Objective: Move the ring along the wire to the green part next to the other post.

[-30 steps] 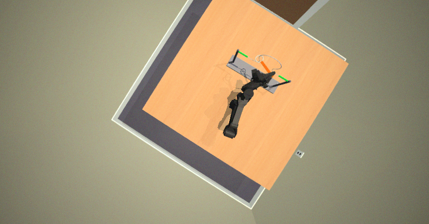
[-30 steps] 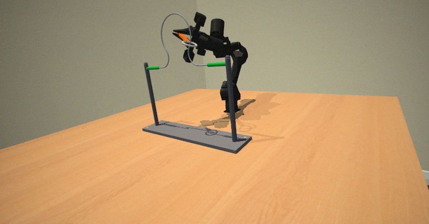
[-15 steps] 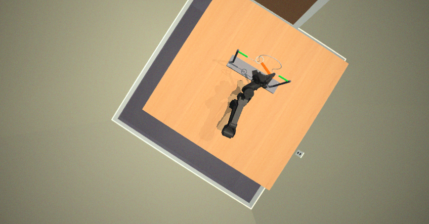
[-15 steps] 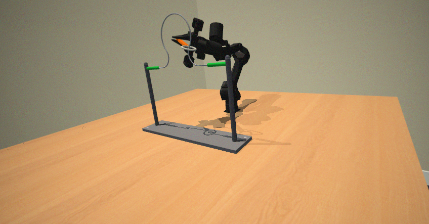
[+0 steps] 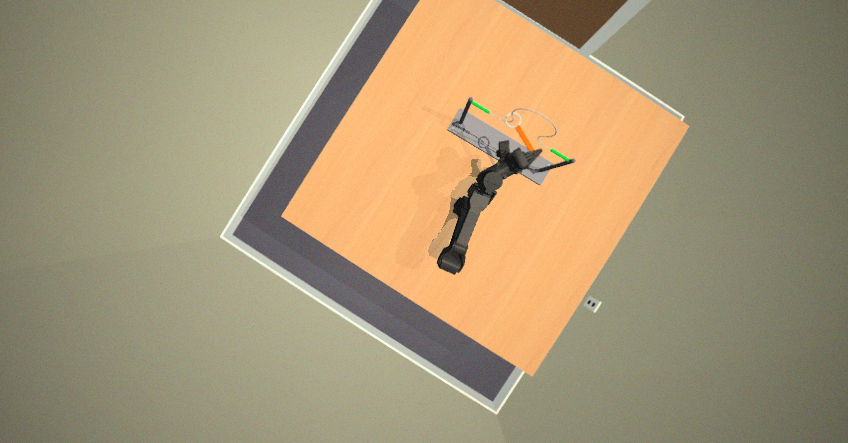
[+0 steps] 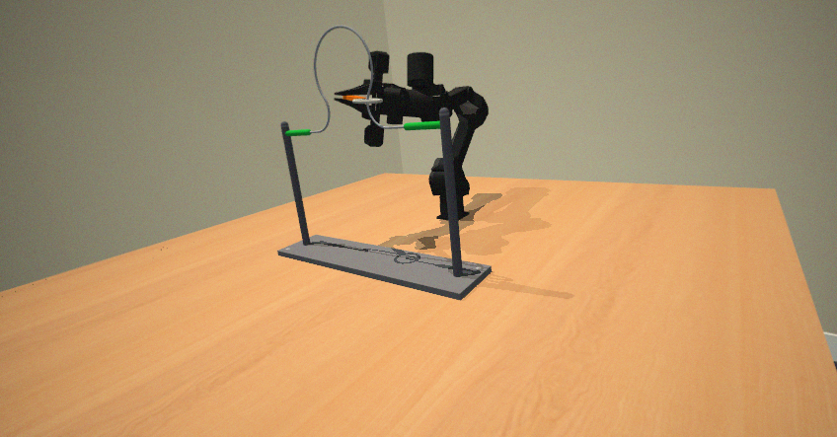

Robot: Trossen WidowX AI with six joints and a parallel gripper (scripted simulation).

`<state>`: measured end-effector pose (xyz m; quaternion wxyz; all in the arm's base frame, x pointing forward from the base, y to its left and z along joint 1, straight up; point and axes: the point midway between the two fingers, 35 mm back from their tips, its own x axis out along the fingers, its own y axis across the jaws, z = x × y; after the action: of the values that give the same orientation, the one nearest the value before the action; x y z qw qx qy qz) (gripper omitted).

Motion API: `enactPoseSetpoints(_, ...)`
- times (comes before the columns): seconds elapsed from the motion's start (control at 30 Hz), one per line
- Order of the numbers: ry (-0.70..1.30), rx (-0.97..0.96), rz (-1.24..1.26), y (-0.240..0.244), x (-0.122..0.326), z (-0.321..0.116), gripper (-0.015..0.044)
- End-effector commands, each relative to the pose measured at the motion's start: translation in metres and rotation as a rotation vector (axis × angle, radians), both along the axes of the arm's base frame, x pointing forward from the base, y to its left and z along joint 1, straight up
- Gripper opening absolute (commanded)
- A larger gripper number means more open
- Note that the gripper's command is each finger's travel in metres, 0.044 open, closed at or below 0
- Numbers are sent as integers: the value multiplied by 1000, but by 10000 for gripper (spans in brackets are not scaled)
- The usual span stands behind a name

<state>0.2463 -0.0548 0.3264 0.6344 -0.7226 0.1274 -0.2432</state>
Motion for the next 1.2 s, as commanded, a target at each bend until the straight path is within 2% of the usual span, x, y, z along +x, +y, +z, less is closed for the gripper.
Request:
enactPoseSetpoints(0.0, 6, 96, -1, -1, 0, -17, -150)
enactPoseSetpoints(0.67, 18, 504, 5, 11, 0, -76, -150)
enactPoseSetpoints(1.17, 11, 888, 56, 40, 5, -125, -150)
